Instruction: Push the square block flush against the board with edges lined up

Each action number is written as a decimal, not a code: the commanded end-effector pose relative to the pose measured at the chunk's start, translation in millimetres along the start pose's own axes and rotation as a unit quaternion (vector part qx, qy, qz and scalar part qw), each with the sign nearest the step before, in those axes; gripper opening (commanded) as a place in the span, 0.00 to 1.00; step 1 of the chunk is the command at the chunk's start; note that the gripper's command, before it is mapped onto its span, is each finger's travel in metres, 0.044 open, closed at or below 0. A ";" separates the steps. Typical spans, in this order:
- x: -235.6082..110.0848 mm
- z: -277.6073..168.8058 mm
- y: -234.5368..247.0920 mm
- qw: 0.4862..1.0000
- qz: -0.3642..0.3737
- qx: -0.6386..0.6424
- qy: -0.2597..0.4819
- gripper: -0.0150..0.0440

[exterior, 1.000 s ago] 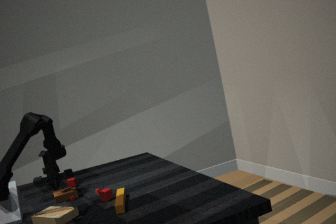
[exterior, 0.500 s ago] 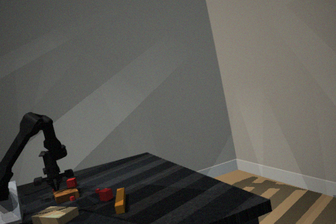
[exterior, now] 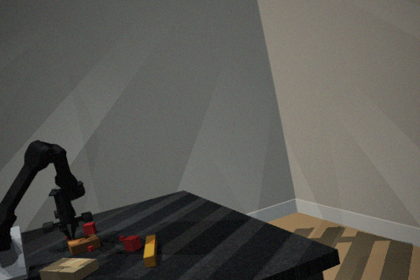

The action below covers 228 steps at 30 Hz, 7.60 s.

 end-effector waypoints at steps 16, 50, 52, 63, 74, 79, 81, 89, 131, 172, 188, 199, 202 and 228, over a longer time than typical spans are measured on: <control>2.8 -19.4 1.5 1.000 0.005 0.000 0.005 0.25; 2.5 -41.6 -1.2 1.000 0.005 -0.001 0.005 0.25; 2.6 -38.8 -1.9 1.000 0.005 -0.001 0.005 0.25; 3.1 -21.3 -5.6 1.000 0.005 0.000 0.005 0.25; 4.2 -3.5 -8.1 1.000 0.005 0.000 0.006 0.25; 4.9 4.7 -8.8 1.000 0.005 0.001 0.007 0.25; 5.1 6.9 -8.9 1.000 0.005 0.001 0.007 0.25; -50.5 3.8 -9.3 1.000 0.005 0.001 0.006 0.25; 4.0 -43.4 5.2 0.993 0.006 -0.118 0.006 0.25; 3.0 -75.8 -1.8 0.993 0.006 -0.119 0.005 0.25; 2.8 -88.2 -4.8 0.993 0.005 -0.119 0.005 0.25; 2.7 -96.6 -7.0 0.993 0.005 -0.119 0.005 0.25; 2.7 -98.9 -7.6 0.993 0.005 -0.119 0.005 0.25; 2.4 -118.4 -13.2 0.993 0.005 -0.119 0.005 0.25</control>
Point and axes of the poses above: the point midway between the two fingers, 35 mm back from their tips, its own x axis out along the fingers, its own y axis across the jaws, z = x × y, the point moved 1 cm from there along -x, back along the fingers, and after that the axes turned 8 degrees about -x, right-handed, at the moved point
